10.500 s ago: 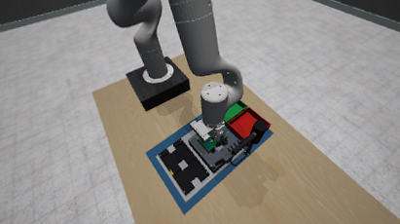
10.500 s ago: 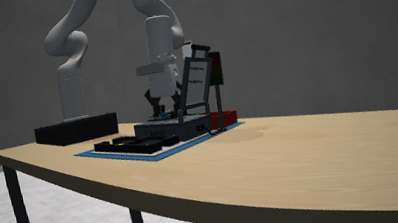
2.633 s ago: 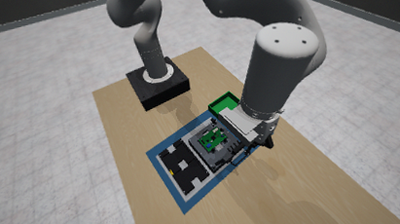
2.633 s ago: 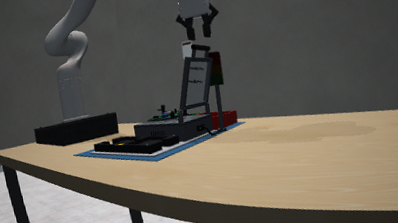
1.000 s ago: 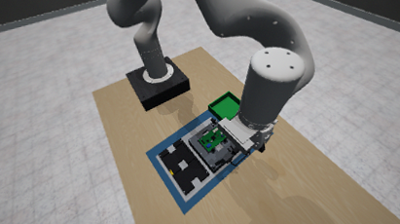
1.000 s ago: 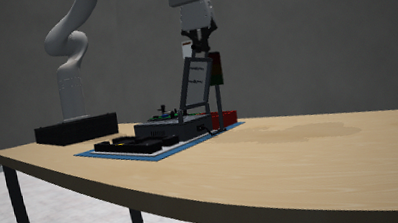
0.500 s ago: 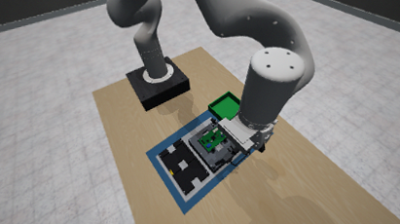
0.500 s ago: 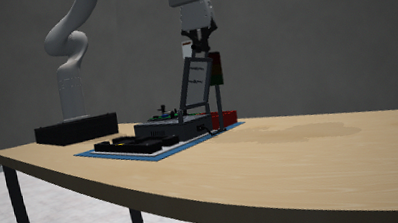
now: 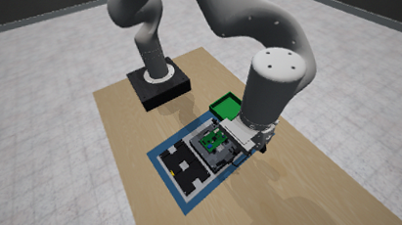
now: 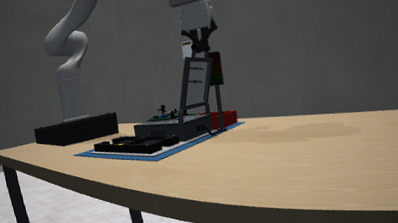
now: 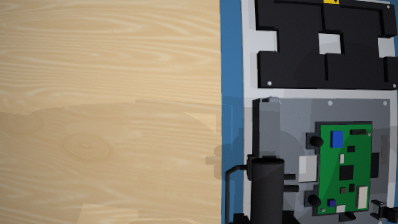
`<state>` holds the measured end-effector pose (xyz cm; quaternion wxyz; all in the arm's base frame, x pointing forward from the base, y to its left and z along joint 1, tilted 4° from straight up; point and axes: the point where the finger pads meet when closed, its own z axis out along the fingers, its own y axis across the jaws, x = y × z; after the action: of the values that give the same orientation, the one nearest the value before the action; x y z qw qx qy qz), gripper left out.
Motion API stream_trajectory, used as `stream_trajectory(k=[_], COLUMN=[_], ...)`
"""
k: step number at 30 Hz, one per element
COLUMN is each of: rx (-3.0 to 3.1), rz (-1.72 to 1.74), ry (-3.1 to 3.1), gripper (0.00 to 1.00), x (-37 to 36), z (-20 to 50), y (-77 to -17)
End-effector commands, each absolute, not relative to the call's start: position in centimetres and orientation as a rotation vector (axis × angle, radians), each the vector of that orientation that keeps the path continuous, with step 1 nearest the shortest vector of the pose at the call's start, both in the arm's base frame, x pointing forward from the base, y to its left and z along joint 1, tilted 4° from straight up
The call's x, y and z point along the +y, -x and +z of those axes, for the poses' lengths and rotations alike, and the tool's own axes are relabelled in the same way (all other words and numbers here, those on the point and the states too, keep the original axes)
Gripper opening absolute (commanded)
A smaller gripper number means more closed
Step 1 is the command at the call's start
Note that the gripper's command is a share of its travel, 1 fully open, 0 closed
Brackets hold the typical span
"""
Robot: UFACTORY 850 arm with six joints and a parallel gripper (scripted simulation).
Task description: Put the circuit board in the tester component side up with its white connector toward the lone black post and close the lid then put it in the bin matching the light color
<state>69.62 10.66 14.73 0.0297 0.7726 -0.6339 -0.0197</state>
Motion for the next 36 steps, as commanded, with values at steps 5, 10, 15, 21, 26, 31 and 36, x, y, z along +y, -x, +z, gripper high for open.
stream_trajectory(k=[5, 10, 15, 21, 26, 31, 36], rx=[-1.956, -1.956, -1.956, -1.956, -1.956, -1.956, -1.956], rz=[-0.058, -0.058, -0.058, -0.058, -0.058, -0.058, -0.058], ry=[-2.384, -2.384, -2.384, -2.384, -2.384, -2.384, -2.384], gripper=[0.0, 0.0, 0.0, 0.0, 0.0, 0.0, 0.0], x=[10.67, 10.67, 10.66, 10.64, 10.6, 10.58, 10.51], z=[14.86, 14.87, 14.88, 14.91, 14.97, 15.01, 15.11], y=[-69.71, -69.69, -69.66, -69.55, -69.37, -69.23, -68.91])
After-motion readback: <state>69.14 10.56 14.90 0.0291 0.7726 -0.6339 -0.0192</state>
